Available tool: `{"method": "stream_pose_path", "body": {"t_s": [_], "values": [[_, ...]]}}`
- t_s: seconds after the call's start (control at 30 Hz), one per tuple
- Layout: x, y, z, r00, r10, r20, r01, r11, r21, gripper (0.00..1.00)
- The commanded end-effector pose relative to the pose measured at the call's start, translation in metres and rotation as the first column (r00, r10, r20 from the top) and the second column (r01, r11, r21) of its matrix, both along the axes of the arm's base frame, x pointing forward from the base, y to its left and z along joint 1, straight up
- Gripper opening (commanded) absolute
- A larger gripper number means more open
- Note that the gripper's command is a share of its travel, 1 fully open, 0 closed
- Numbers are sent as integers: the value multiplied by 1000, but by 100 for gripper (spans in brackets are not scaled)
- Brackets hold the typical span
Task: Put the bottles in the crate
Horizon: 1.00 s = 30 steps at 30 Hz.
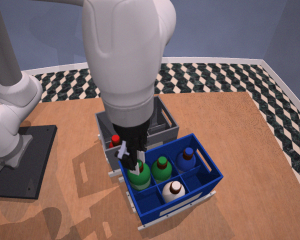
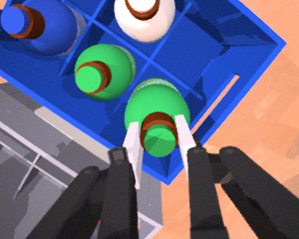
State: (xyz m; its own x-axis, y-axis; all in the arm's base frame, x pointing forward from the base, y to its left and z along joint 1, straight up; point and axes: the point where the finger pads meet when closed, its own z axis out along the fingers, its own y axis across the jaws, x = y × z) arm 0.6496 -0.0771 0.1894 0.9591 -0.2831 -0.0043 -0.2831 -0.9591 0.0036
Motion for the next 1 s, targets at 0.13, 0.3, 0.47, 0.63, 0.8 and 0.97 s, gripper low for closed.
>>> {"method": "stream_pose_path", "body": {"t_s": [0.13, 0.3, 0.47, 0.63, 0.8, 0.97], "values": [[0, 0, 12, 1000, 0, 0, 0, 1000, 0, 0], [0, 0, 20, 1000, 0, 0, 0, 1000, 0, 0], [0, 0, 25, 1000, 0, 0, 0, 1000, 0, 0], [0, 0, 33, 1000, 0, 0, 0, 1000, 0, 0], [0, 0, 42, 1000, 0, 0, 0, 1000, 0, 0], [0, 0, 50, 1000, 0, 0, 0, 1000, 0, 0]]}}
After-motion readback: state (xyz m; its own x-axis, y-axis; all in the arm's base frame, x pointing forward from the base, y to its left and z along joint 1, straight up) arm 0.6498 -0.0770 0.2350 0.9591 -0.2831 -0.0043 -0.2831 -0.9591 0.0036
